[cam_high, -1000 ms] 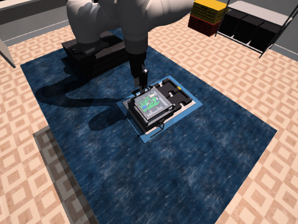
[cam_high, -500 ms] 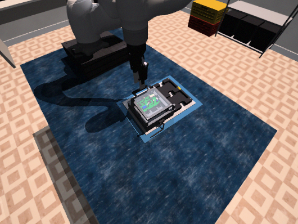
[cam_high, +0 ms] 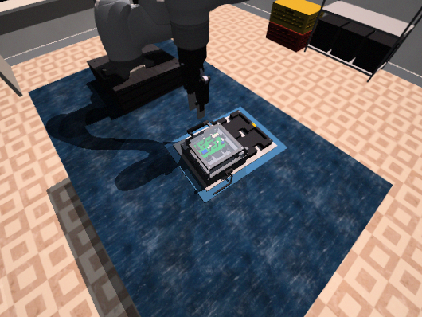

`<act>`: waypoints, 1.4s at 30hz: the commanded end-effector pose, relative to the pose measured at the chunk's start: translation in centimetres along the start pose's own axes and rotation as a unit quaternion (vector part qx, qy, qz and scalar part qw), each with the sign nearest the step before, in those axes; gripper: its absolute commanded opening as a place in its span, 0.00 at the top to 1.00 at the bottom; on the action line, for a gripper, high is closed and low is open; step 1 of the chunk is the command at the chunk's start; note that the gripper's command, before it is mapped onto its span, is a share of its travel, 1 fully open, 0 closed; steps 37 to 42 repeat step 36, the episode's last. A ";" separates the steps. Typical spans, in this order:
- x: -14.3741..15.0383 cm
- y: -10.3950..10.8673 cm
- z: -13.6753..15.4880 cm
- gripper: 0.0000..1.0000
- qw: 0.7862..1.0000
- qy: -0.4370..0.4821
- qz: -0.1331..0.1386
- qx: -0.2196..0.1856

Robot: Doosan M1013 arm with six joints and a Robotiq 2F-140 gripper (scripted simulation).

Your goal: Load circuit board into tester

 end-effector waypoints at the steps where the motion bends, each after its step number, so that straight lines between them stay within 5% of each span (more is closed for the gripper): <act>1: 0.0 0.7 0.0 0.70 1.000 0.000 0.000 0.000; 16: 0.0 1.5 0.0 0.70 1.000 0.000 0.000 0.000; 17: 0.0 1.5 0.0 0.00 1.000 0.000 0.000 0.000; 42: 0.0 1.5 0.0 0.00 1.000 0.000 0.000 0.000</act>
Point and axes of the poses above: the point where the finger pads meet when closed, its own y axis back along the fingers, its own x axis across the jaws, z = x × y, the point moved 1 cm from there along y, back along the fingers, and after that the axes turned 10 degrees about y, right-handed, at the moved point
